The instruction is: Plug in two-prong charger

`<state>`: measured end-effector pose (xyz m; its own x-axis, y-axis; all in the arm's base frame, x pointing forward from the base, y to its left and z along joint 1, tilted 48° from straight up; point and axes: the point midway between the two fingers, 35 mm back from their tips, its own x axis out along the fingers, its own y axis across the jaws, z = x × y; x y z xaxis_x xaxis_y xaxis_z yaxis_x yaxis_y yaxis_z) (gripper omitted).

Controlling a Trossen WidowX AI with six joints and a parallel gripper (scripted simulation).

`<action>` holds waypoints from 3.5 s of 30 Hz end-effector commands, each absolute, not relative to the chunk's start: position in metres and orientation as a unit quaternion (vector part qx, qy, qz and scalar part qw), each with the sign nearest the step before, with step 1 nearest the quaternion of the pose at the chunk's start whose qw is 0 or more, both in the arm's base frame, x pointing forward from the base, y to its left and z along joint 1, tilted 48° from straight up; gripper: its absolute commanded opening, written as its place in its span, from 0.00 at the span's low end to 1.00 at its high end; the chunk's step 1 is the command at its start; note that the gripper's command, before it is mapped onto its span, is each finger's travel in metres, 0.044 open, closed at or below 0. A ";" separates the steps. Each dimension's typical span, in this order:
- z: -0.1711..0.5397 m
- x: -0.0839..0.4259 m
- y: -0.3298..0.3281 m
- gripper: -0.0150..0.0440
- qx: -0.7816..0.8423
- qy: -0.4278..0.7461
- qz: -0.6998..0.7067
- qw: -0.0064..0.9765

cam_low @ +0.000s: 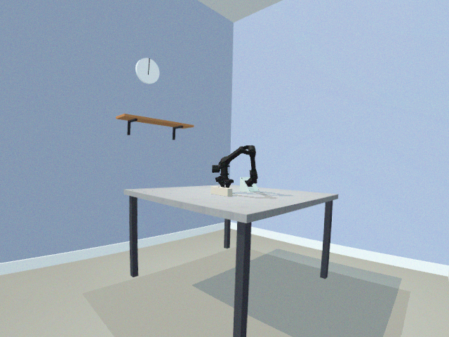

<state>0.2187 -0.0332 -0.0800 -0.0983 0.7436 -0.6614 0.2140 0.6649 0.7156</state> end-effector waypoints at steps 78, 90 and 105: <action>0.000 0.267 0.020 0.25 0.305 0.692 0.262 0.600; 0.006 0.274 0.031 0.25 0.303 0.690 0.269 0.600; 0.006 0.291 0.033 0.25 0.302 0.689 0.270 0.601</action>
<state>0.2865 0.0318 0.0059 -0.0952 0.7375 -0.6686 0.0870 0.6752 0.7325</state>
